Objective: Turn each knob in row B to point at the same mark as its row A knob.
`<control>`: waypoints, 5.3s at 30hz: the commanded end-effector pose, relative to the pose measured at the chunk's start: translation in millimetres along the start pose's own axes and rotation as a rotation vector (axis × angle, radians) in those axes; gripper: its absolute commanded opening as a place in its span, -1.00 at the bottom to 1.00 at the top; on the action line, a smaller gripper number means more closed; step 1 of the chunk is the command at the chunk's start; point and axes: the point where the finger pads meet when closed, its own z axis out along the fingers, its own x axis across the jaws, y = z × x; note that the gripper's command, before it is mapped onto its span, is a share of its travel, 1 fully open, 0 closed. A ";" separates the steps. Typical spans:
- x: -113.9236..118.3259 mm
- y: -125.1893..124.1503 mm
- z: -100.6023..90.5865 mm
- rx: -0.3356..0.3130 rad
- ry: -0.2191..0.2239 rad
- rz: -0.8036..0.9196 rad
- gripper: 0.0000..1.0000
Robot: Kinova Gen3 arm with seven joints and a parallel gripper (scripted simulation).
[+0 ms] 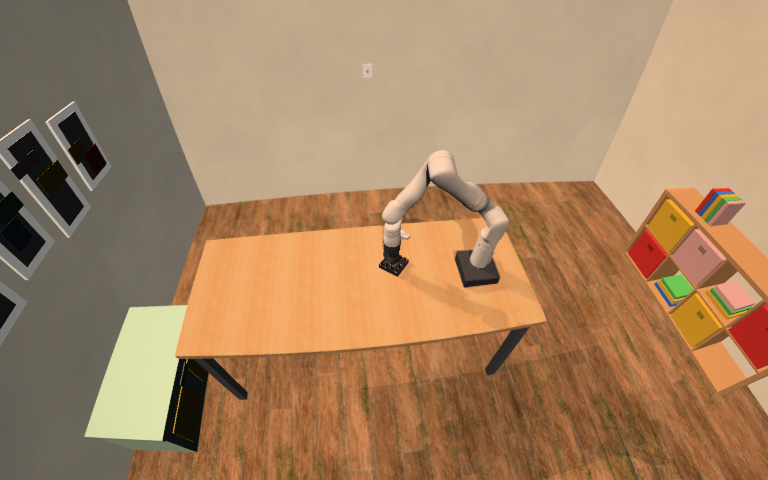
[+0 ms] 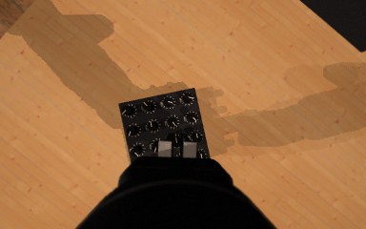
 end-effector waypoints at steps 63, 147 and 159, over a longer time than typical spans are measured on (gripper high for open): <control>-0.4 0.5 -38.7 -0.002 -0.001 -0.002 -0.07; -0.3 0.3 -153.2 -0.002 -0.001 -0.002 1.00; -0.3 0.3 -153.2 -0.002 -0.001 -0.002 1.00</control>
